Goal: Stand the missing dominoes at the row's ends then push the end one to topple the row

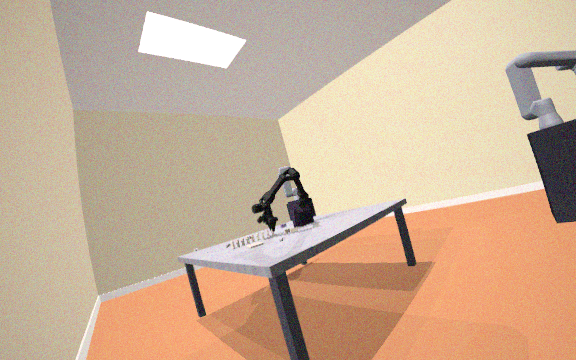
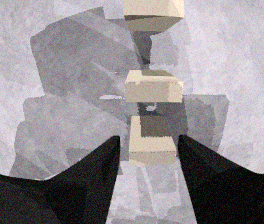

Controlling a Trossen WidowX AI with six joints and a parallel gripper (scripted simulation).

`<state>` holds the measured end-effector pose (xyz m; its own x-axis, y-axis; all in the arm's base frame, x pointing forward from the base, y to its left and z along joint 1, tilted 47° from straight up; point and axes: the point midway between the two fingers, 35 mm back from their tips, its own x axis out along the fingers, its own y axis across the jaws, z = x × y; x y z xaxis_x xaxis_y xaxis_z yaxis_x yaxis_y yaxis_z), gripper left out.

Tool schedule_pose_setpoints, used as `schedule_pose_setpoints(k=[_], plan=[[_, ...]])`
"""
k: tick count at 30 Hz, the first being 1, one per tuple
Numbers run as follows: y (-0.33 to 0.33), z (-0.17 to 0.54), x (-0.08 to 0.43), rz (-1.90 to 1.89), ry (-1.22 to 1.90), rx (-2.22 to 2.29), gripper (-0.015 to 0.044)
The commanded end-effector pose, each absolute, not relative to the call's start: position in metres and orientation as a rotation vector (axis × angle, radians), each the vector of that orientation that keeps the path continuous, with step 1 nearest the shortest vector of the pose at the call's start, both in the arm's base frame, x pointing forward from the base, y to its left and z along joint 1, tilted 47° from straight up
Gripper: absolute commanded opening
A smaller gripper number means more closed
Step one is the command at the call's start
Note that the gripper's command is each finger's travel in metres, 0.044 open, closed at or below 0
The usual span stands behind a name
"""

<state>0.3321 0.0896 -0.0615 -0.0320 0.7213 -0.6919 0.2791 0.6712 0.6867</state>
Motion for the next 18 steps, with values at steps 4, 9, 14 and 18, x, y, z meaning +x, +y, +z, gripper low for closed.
schedule_pose_setpoints(k=[4,9,14,18], plan=[[0.090,-0.062,0.332,0.431,1.613,0.846,0.0370],[0.090,-0.062,0.332,0.431,1.613,0.846,0.0440],[0.047,-0.026,0.341,0.420,1.611,0.835,0.0440],[0.010,0.011,0.340,0.422,1.612,0.832,0.0440]])
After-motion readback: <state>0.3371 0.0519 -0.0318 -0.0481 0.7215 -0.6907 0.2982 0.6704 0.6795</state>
